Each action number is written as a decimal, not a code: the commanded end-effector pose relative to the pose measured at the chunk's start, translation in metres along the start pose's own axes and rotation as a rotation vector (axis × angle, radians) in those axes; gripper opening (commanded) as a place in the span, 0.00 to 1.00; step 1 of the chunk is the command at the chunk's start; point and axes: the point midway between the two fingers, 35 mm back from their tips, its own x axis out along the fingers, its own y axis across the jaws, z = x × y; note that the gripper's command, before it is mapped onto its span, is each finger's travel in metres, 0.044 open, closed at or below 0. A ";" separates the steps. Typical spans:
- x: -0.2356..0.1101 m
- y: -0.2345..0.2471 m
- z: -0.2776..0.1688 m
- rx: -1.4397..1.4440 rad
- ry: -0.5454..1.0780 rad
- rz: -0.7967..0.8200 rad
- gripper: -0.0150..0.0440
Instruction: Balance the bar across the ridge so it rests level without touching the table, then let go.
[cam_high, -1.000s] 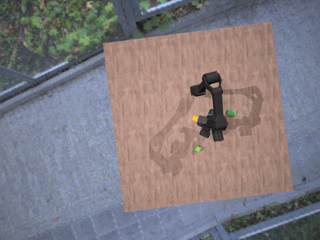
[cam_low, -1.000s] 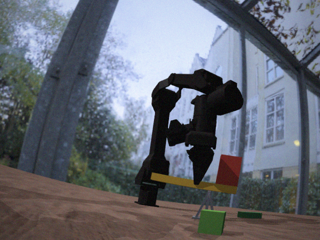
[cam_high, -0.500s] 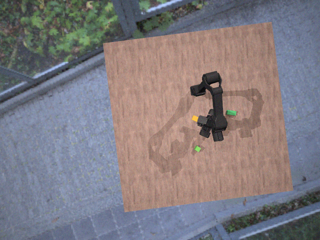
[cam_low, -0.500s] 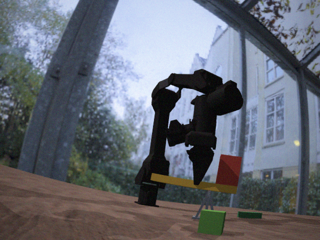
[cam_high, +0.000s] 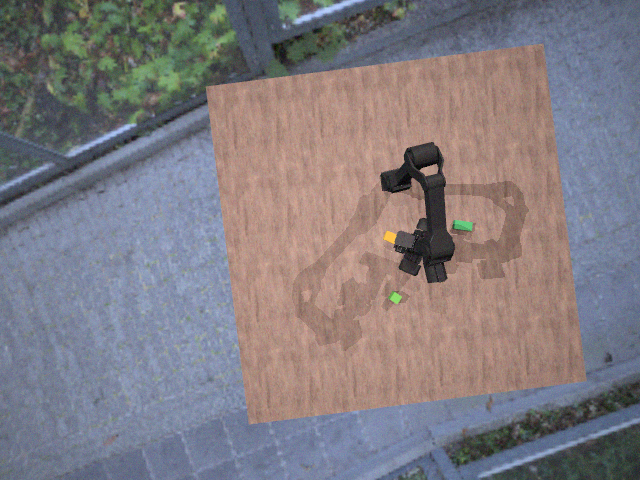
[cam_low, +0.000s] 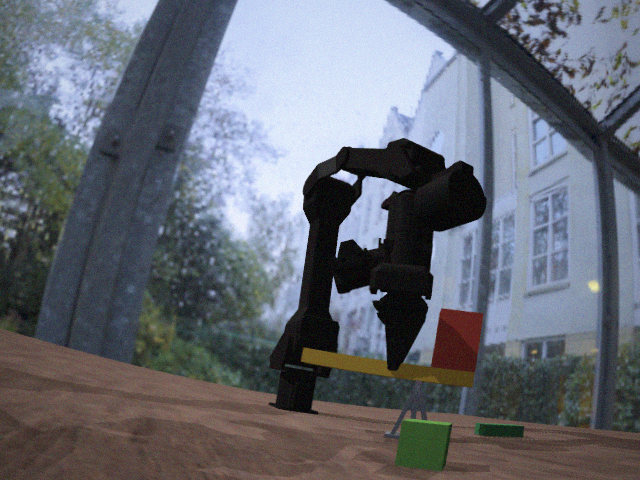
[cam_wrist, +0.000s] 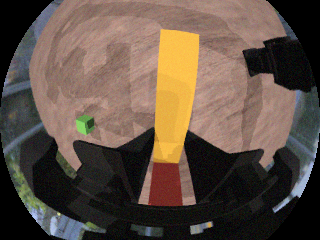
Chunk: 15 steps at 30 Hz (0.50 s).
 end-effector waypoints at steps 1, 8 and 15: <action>0.002 0.000 0.000 0.005 0.001 0.001 0.25; 0.002 0.000 0.000 0.005 0.001 0.001 0.25; 0.003 0.000 0.000 0.005 0.000 0.001 0.25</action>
